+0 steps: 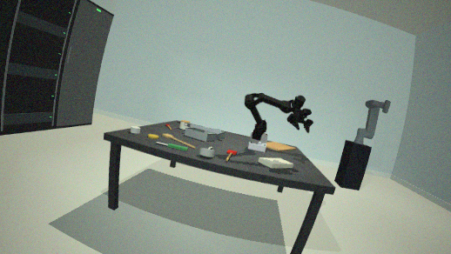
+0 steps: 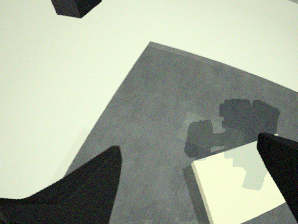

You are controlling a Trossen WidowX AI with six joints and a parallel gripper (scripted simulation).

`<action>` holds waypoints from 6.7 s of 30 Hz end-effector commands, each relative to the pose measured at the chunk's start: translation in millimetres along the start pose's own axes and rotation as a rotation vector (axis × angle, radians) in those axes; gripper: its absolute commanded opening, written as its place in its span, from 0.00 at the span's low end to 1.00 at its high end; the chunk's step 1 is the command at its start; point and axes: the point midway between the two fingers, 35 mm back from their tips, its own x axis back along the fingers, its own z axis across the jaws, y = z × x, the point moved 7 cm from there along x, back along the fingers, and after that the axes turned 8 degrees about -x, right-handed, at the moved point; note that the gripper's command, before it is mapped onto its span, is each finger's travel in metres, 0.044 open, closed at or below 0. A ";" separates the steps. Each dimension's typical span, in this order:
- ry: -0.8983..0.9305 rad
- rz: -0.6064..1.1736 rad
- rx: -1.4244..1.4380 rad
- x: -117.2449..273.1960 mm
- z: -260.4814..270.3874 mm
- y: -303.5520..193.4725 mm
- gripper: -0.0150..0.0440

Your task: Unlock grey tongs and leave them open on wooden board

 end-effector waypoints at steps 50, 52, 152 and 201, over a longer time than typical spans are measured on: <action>1.991 -0.334 0.922 407.6 11.4 -108.6 1.00; 2.079 -0.358 1.000 425.7 -8.6 -120.2 1.00; 1.703 -0.757 3.579 252.8 -506.2 -404.1 1.00; 1.714 -0.771 3.568 314.6 -506.0 -338.9 0.00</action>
